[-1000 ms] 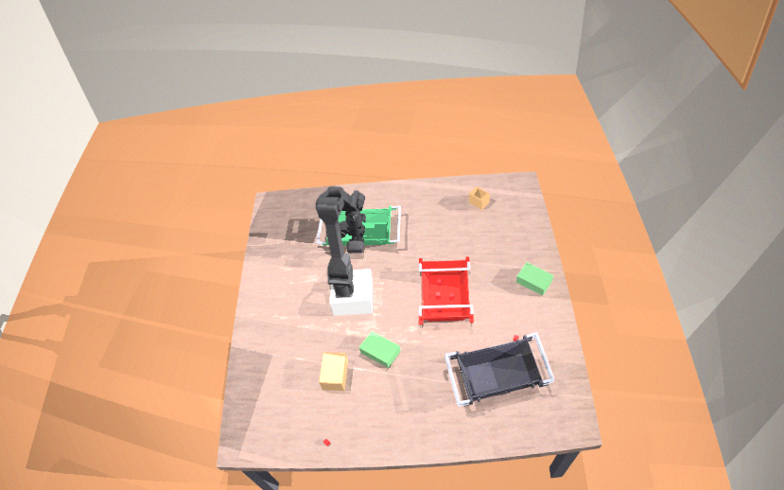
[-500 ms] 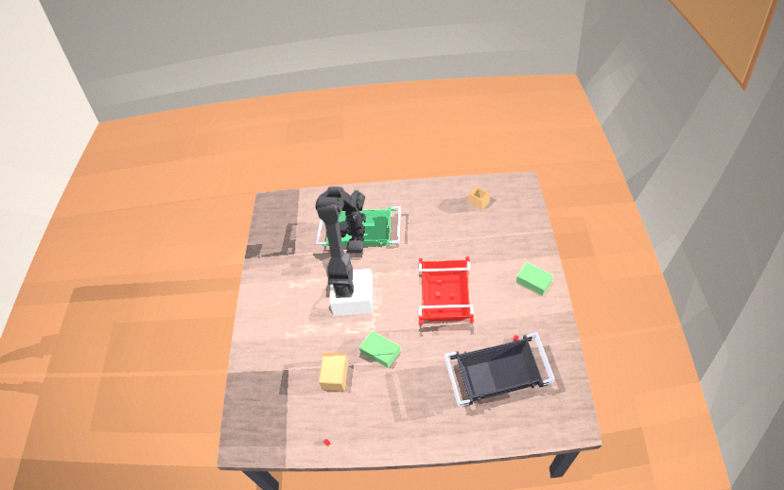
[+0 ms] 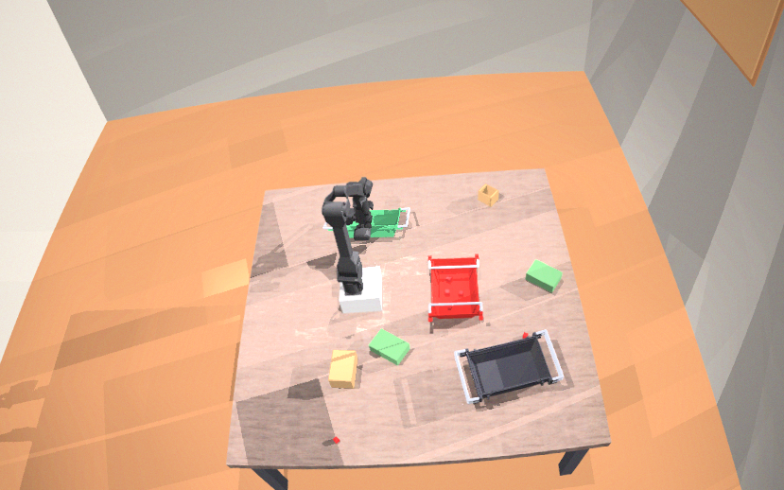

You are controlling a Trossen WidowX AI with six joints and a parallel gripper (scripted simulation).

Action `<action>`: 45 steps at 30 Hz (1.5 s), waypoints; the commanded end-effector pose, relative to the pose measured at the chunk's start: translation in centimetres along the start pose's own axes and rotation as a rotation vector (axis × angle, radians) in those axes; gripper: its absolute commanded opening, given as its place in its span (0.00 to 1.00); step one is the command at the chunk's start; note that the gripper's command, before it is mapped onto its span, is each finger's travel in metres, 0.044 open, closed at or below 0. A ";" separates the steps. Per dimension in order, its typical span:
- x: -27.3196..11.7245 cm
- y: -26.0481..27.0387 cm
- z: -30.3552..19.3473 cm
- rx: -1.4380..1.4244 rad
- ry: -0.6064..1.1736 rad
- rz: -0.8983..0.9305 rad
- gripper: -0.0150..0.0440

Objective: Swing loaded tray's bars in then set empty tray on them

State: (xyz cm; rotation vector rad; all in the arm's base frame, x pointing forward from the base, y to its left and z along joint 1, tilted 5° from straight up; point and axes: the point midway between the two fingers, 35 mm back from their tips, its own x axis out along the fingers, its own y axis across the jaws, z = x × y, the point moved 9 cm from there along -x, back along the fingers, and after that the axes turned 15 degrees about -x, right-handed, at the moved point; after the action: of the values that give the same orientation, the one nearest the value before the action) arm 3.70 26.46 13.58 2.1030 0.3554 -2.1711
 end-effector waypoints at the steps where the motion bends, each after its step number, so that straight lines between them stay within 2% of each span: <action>1: -1.9 0.3 0.1 -0.002 0.005 -0.006 0.25; 26: -2.1 0.1 0.0 -0.003 0.005 -0.006 0.25; 45: -8.3 -3.8 -1.4 -0.003 0.007 -0.010 0.25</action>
State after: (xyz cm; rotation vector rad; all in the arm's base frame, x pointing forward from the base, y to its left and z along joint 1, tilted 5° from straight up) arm 4.35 28.91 20.41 2.0936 0.3337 -2.1700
